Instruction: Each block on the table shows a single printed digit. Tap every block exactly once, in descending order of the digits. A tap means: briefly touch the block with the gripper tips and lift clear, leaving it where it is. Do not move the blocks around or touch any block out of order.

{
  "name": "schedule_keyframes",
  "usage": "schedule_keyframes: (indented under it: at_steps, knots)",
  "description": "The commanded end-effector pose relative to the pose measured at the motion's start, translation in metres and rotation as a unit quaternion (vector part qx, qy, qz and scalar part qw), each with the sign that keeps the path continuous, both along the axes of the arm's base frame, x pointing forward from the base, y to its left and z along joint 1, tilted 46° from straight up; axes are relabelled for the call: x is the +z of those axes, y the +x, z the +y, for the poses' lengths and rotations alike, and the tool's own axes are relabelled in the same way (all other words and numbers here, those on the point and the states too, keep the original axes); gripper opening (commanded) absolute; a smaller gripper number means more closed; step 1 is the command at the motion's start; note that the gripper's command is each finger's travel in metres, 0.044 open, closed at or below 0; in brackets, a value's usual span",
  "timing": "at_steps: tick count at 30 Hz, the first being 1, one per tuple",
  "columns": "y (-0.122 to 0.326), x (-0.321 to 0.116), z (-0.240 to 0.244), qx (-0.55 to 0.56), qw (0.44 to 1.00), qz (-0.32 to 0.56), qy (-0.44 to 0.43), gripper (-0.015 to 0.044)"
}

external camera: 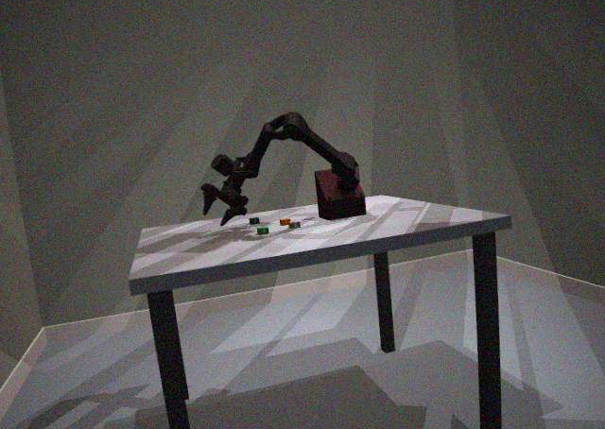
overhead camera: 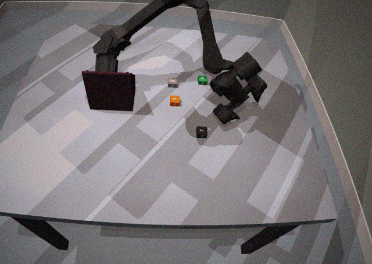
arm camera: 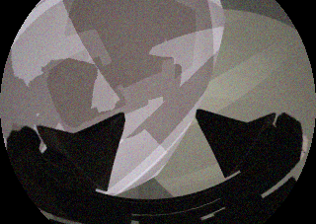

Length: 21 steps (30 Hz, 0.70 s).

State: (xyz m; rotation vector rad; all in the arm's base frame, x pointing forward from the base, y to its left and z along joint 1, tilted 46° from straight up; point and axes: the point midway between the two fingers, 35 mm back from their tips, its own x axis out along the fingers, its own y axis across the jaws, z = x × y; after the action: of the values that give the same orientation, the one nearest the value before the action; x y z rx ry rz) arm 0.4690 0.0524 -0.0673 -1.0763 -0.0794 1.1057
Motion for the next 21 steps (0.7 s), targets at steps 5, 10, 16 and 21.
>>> schedule_keyframes:
  at_steps: [5,10,16,21]
  knots:
    - [-0.028,0.003,-0.026,-0.093,0.976,0.194,0.04,0.04]
    - [-0.091,0.02,-0.053,-0.226,0.858,0.452,0.088,0.04]
    - [-0.127,0.035,-0.061,-0.282,0.775,0.556,0.104,0.04]
    - [-0.16,0.051,-0.064,-0.327,0.688,0.638,0.113,0.04]
